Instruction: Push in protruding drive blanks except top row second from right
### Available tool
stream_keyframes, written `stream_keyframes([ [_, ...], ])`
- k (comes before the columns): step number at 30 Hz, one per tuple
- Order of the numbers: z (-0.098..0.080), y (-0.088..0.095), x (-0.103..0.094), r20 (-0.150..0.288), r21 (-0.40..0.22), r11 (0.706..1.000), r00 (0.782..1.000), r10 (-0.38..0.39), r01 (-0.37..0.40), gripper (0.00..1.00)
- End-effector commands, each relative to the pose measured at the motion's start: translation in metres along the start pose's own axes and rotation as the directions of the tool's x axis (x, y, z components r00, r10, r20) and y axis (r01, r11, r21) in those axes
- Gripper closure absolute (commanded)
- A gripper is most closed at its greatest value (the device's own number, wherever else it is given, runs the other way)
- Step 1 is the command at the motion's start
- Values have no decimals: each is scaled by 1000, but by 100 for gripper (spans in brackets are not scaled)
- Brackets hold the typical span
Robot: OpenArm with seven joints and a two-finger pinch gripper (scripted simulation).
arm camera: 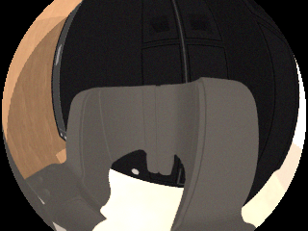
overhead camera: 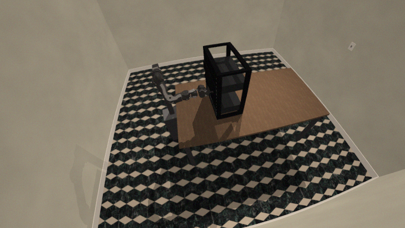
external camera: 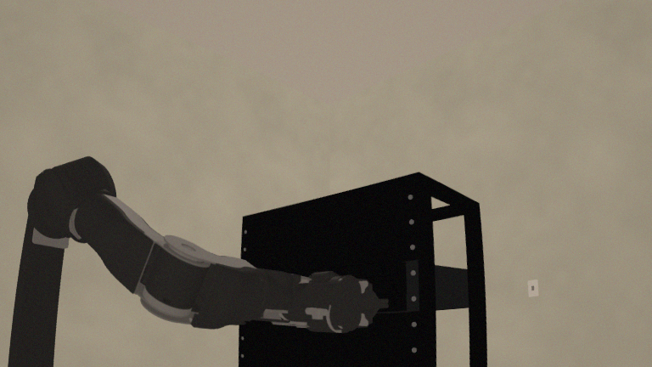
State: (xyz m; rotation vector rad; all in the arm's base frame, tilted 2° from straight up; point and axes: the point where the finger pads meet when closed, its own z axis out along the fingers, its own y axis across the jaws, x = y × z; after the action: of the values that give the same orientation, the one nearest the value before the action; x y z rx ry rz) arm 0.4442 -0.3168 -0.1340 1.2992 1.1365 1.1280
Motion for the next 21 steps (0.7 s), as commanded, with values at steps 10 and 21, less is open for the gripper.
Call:
stream_keyframes([
  [10,1,-3,9,-31,11,1000,1000,2,-2,100],
  [21,4,-4,10,-30,12,1000,1000,3,-2,100],
])
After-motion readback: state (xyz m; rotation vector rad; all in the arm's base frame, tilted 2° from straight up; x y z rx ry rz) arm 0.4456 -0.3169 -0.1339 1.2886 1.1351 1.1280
